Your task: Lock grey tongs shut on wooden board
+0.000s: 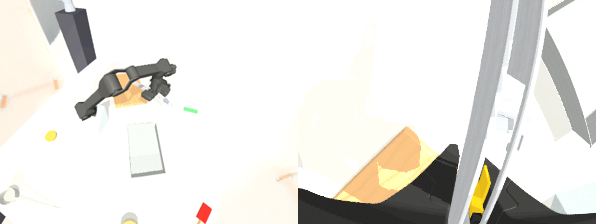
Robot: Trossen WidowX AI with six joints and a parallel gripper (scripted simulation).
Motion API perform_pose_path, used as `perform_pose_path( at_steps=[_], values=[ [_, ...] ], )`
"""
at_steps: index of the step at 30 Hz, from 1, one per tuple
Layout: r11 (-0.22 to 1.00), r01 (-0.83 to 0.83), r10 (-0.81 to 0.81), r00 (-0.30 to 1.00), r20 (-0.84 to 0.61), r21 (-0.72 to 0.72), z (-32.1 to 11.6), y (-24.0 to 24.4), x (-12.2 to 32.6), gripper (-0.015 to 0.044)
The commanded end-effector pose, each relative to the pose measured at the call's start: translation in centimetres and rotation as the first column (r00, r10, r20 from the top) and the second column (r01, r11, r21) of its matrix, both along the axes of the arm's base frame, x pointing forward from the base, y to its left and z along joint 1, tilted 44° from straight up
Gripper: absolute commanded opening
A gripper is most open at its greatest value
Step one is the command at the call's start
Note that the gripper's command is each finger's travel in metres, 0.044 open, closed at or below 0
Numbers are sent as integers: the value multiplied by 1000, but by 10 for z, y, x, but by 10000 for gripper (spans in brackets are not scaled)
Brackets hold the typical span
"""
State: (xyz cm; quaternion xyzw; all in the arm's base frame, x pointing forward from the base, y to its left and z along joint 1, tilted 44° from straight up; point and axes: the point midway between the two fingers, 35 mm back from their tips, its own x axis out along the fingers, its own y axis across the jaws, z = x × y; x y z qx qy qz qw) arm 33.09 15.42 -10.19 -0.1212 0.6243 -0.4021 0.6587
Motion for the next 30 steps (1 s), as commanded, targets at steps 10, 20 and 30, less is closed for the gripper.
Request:
perform_pose_path(
  at_steps=[10, 20, 30],
  values=[
    [992, 125, -127, 984, 126, 22, -21, 46, -33, -150],
    [959, 278, -280, 925, 258, 46, -45, 92, -87, -150],
    [902, 426, -420, 824, 381, 74, -68, 125, -149, -150]
  ],
)
